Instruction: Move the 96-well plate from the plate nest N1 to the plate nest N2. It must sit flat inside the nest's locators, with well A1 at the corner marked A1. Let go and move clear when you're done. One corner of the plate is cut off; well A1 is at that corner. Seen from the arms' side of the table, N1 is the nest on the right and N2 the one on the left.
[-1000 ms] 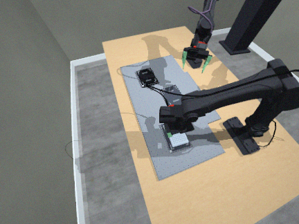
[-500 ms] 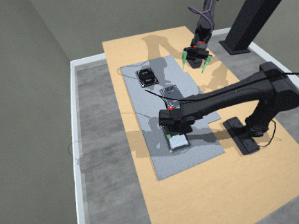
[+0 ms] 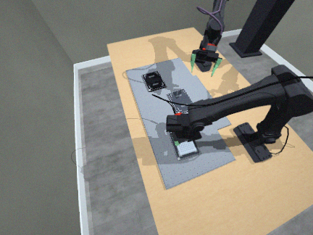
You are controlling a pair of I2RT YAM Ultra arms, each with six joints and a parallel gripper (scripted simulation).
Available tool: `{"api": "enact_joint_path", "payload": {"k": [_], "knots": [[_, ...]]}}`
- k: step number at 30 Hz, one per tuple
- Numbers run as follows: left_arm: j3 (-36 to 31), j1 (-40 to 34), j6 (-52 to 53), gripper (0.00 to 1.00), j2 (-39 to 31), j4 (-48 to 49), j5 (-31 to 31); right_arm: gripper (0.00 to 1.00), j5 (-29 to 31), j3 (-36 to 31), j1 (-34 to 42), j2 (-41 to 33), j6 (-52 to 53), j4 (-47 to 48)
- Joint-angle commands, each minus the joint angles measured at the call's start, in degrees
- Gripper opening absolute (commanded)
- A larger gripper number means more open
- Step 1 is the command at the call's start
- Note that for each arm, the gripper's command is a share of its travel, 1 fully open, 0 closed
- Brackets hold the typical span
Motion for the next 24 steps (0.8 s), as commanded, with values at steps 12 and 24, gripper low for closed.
{"api": "enact_joint_path", "payload": {"k": [12, 24], "knots": [[-0.7, -0.7, -0.8, 1.0, -2.7, -0.1, 0.1, 1.0, 0.1, 0.3, 0.3, -0.2, 0.2, 1.1], [1.9, -0.5, -0.7, 1.0, -5.3, -3.9, 0.1, 1.0, 0.1, 0.3, 0.3, -0.2, 0.2, 1.1]]}}
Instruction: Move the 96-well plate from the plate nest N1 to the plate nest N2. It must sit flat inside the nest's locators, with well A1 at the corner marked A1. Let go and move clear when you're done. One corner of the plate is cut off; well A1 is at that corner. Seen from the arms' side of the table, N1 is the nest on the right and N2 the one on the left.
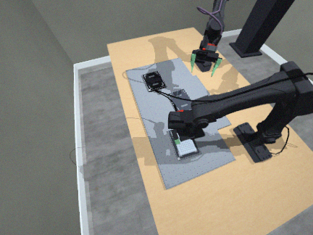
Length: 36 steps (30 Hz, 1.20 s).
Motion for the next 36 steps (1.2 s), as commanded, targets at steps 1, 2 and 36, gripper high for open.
{"api": "enact_joint_path", "payload": {"k": [1, 2, 36], "knots": [[2.0, 0.0, -0.2, 1.0, -2.2, -1.9, 0.1, 1.0, 0.1, 0.3, 0.3, -0.2, 0.2, 1.1], [2.4, 0.0, 0.0, 1.0, -1.4, -2.2, 0.1, 1.0, 0.1, 0.3, 0.3, -0.2, 0.2, 1.1], [4.1, 3.9, -22.9, 1.0, -12.9, -5.4, 7.6, 1.0, 0.1, 0.3, 0.3, -0.2, 0.2, 1.1]]}}
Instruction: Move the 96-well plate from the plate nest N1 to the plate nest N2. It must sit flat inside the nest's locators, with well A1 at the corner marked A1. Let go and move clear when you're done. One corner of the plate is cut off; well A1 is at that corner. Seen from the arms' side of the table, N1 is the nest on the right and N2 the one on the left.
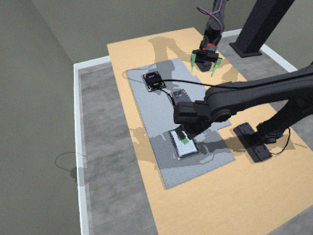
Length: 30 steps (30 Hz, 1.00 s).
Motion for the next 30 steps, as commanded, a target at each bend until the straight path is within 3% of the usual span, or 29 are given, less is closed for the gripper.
{"api": "enact_joint_path", "payload": {"k": [1, 12, 14, 22, 30], "knots": [[-4.7, 1.2, -10.2, 1.0, -5.5, 6.1, 3.5, 1.0, 0.1, 0.3, 0.3, -0.2, 0.2, 1.1], [-20.5, 1.5, -32.1, 1.0, -18.8, 20.0, 3.0, 1.0, 0.1, 0.3, 0.3, -0.2, 0.2, 1.1], [-20.5, 1.5, -32.1, 1.0, -18.8, 20.0, 3.0, 1.0, 0.1, 0.3, 0.3, -0.2, 0.2, 1.1], [-31.5, 0.2, -50.6, 1.0, -28.4, 29.7, -0.5, 1.0, 0.1, 0.3, 0.3, -0.2, 0.2, 1.1], [-36.0, -2.1, -55.2, 1.0, -32.2, 31.8, -3.2, 1.0, 0.1, 0.3, 0.3, -0.2, 0.2, 1.1]]}}
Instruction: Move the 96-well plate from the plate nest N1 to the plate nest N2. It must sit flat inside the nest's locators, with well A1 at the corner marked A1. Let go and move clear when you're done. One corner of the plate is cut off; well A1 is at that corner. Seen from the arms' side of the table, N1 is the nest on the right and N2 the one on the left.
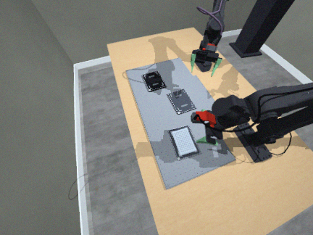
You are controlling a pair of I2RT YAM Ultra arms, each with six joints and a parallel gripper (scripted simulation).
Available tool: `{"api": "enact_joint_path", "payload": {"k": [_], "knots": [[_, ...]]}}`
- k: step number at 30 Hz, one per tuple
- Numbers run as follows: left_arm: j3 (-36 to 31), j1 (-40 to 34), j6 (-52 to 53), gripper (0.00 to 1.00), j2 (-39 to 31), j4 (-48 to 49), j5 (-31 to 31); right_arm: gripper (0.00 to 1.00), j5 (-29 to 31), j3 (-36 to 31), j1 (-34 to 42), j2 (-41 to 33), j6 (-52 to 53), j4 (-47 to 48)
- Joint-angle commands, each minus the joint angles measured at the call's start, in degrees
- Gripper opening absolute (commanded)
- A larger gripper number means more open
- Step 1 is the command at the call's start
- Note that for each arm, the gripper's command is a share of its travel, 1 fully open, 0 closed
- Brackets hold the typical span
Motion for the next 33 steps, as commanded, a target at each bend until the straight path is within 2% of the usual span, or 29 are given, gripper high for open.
{"api": "enact_joint_path", "payload": {"k": [1, 33], "knots": [[-0.8, -0.7, -2.9, 1.0, -1.7, 2.3, -1.5, 1.0, 0.1, 0.3, 0.3, -0.2, 0.2, 1.1], [-0.3, -0.6, -3.0, 1.0, -1.2, 2.4, -1.9, 1.0, 0.1, 0.3, 0.3, -0.2, 0.2, 1.1]]}}
